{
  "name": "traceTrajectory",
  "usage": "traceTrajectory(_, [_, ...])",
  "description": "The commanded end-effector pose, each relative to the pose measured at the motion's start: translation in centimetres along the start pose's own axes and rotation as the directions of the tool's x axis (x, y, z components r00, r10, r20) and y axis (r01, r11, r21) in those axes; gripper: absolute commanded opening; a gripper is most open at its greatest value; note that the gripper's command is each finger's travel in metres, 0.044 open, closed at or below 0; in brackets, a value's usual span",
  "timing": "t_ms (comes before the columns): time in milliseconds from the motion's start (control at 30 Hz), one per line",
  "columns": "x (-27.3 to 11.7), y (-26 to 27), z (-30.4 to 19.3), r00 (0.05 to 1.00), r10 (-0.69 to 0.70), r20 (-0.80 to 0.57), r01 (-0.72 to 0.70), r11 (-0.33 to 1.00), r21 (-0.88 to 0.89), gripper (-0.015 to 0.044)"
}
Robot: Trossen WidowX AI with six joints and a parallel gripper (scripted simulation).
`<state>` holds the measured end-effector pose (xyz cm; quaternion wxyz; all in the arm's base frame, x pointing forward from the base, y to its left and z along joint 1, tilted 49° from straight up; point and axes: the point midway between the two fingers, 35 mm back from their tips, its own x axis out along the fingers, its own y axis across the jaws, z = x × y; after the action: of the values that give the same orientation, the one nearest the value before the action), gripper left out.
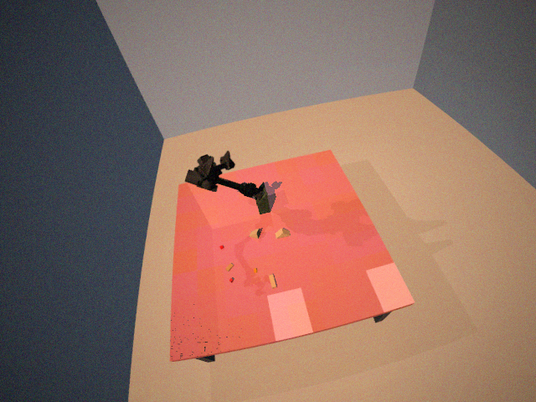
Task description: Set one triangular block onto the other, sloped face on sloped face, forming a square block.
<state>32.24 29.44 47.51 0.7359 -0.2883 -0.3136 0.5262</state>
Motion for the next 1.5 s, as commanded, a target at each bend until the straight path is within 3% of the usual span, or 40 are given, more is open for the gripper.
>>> traceTrajectory(0, [-0.1, 0.0, -0.3, 1.0, -0.002, -0.008, 0.002, 1.0, 0.0, 0.0426])
traceTrajectory(167, [-2.3, 0.5, -7.3, 0.975, -0.03, -0.219, 0.033, 0.999, 0.009, 0.044])
traceTrajectory(367, [-7.3, 2.2, -16.4, 0.867, -0.025, -0.498, 0.042, 0.999, 0.023, 0.044])
traceTrajectory(600, [-15.3, 6.1, -24.9, 0.649, 0.052, -0.759, 0.007, 0.997, 0.074, 0.044])
traceTrajectory(800, [-23.3, 10.8, -29.8, 0.415, 0.175, -0.893, -0.044, 0.984, 0.173, 0.044])
traceTrajectory(1033, [-32.9, 17.9, -32.1, 0.128, 0.373, -0.919, -0.096, 0.927, 0.362, 0.044])
traceTrajectory(1233, [-40.6, 25.0, -31.0, -0.095, 0.57, -0.816, -0.115, 0.808, 0.577, 0.044])
traceTrajectory(1367, [-44.6, 29.6, -28.8, -0.203, 0.689, -0.696, -0.112, 0.69, 0.715, 0.044])
traceTrajectory(1467, [-45.2, 30.3, -28.3, -0.218, 0.708, -0.672, -0.11, 0.666, 0.738, 0.044])
